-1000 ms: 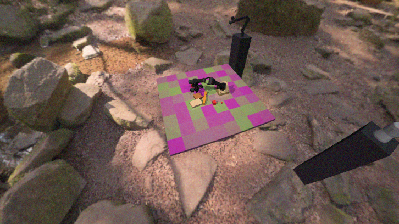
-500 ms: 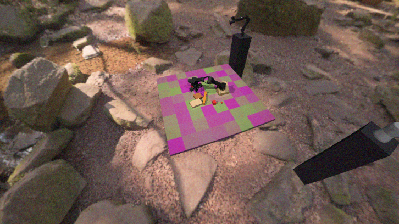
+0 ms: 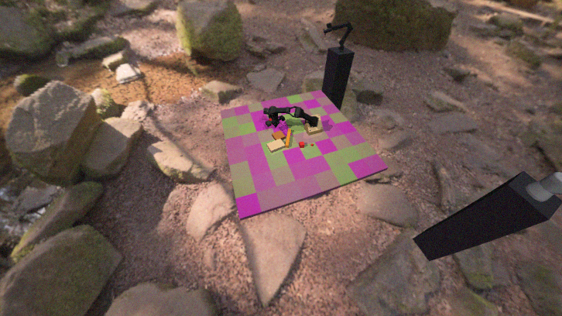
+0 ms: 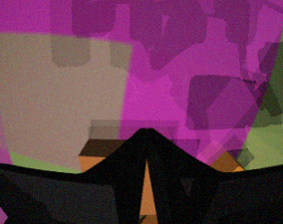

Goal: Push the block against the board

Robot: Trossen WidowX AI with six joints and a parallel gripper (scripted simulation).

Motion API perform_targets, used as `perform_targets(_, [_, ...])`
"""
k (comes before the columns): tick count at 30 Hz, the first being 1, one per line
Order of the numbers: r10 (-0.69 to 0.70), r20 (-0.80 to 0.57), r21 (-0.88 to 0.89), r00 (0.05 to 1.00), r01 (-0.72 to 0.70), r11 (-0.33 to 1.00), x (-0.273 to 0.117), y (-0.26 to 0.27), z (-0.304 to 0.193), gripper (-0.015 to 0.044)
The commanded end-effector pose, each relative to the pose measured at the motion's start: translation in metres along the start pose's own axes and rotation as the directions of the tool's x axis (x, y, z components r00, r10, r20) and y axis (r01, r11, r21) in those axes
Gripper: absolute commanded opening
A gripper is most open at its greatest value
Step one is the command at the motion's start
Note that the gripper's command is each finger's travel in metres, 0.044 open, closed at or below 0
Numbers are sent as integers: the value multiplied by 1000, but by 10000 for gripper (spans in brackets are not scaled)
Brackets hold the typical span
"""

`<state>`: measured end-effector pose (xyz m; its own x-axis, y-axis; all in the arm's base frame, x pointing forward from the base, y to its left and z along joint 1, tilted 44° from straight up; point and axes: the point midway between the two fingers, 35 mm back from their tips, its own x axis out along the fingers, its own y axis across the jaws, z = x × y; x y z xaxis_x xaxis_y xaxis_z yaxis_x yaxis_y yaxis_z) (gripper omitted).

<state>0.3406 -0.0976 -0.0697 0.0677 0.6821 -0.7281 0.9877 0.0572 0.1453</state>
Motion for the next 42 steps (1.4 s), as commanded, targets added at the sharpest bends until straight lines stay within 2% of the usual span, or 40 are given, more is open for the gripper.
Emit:
perform_targets(1, [11, 9, 7, 1000, -11, 1000, -5, 14, -11, 0])
perform_targets(4, [11, 9, 7, 1000, -11, 1000, -2, 15, -11, 0])
perform_targets(7, [12, 7, 7, 1000, -12, 1000, 38, 15, -11, 0])
perform_targets(9, [12, 6, 6, 1000, -12, 1000, 50, 15, -11, 0])
perform_targets(42, [11, 8, 7, 1000, -11, 1000, 50, 19, -39, 0])
